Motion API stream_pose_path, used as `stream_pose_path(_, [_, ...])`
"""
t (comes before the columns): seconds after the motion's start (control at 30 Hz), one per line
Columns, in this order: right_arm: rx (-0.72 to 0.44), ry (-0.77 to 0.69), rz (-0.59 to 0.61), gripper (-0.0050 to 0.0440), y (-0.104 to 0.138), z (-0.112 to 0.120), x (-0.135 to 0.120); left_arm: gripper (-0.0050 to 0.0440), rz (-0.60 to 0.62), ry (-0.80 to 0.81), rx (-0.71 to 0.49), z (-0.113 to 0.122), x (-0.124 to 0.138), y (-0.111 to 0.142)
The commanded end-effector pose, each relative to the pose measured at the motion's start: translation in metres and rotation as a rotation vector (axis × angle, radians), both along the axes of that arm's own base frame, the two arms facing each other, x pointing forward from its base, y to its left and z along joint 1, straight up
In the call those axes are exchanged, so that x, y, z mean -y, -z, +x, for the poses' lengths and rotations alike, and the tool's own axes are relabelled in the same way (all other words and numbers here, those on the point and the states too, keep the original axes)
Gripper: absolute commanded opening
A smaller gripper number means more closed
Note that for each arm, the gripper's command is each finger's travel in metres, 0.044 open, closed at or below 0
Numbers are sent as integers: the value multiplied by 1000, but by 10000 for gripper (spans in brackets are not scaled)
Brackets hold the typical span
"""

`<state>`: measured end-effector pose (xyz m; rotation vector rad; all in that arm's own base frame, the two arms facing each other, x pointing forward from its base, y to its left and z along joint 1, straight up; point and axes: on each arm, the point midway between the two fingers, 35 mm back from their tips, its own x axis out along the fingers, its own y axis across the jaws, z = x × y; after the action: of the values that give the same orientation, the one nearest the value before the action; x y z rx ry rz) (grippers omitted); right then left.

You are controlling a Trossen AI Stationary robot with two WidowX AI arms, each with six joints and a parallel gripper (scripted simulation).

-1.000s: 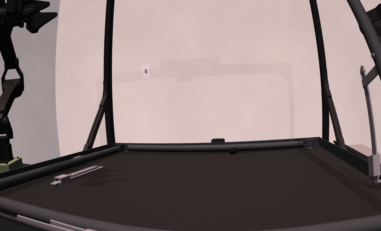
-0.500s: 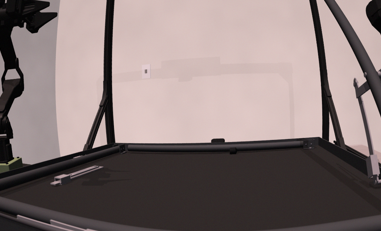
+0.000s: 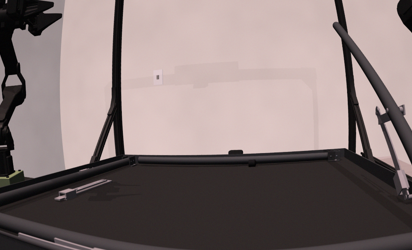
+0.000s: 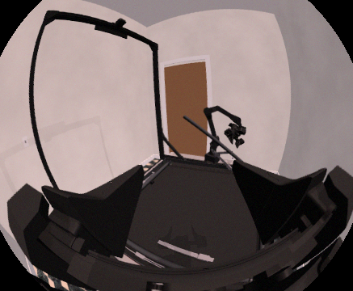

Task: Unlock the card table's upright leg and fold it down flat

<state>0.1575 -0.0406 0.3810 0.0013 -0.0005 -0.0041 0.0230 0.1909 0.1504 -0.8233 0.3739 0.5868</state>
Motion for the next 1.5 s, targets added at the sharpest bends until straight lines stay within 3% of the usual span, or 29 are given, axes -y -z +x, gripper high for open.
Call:
stream_pose_path(0.0, [-1, -4, -1, 400, 0, 0, -1, 290, -13, -39, -19, -18, 3, -24])
stream_pose_path(0.23, [-1, -4, -1, 400, 0, 0, -1, 290, -33, -45, -8, -17, 6, -28])
stream_pose_path(0.37, [-1, -4, -1, 400, 0, 0, -1, 386, -46, -49, -1, -28, -15, -41])
stream_pose_path(0.43, [-1, -4, -1, 400, 0, 0, -1, 386, -46, -49, -1, -28, -15, -41])
stream_pose_path(0.67, [-1, -4, -1, 400, 0, 0, -1, 400, -89, -58, 31, -49, -76, -65])
stream_pose_path(0.77, [-1, -4, -1, 400, 0, 0, -1, 400, -86, -60, 31, -53, -91, -72])
stream_pose_path(1.47, [-1, -4, -1, 400, 0, 0, -1, 400, -86, -60, 31, -53, -92, -72])
